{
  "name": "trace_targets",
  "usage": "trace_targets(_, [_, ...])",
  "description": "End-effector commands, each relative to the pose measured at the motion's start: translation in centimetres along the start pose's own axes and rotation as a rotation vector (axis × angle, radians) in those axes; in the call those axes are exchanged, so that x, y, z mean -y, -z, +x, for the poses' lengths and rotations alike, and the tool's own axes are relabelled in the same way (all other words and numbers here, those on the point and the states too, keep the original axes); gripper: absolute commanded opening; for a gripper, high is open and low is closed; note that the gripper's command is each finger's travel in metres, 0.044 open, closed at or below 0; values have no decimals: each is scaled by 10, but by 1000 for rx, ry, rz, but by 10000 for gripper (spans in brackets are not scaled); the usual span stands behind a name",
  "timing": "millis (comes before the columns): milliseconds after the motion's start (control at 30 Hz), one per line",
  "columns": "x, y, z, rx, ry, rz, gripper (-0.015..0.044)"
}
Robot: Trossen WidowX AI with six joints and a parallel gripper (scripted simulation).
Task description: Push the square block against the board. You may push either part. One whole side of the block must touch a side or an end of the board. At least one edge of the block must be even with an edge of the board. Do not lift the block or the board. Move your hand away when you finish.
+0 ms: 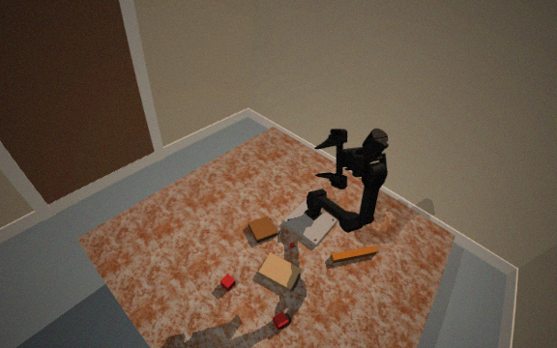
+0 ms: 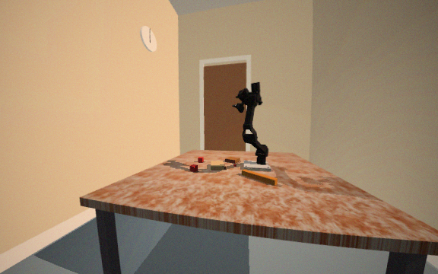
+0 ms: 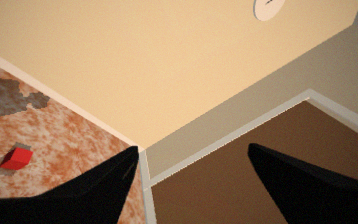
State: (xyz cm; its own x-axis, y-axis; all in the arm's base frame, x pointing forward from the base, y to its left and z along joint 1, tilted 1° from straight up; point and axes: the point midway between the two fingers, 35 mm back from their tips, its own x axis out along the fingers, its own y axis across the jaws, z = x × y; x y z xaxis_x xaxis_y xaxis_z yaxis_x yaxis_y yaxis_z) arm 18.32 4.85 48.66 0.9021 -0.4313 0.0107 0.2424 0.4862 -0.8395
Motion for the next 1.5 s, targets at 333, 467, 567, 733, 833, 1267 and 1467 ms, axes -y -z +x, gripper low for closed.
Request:
trace_targets(333, [30,48,-7,-15,11,224,111])
trace_targets(467, [40,76,-5,-35,1,335,6])
trace_targets(567, [44,97,-2,-56,-13,414,0])
trace_targets(733, [45,133,9,-102,-47,542,0])
trace_targets(833, [42,155,17,-140,-76,622,0])
trace_targets(1267, [-7,241,60,-373,-252,896,0])
trace_targets(1467, [-45,271,77,-512,-354,972,0])
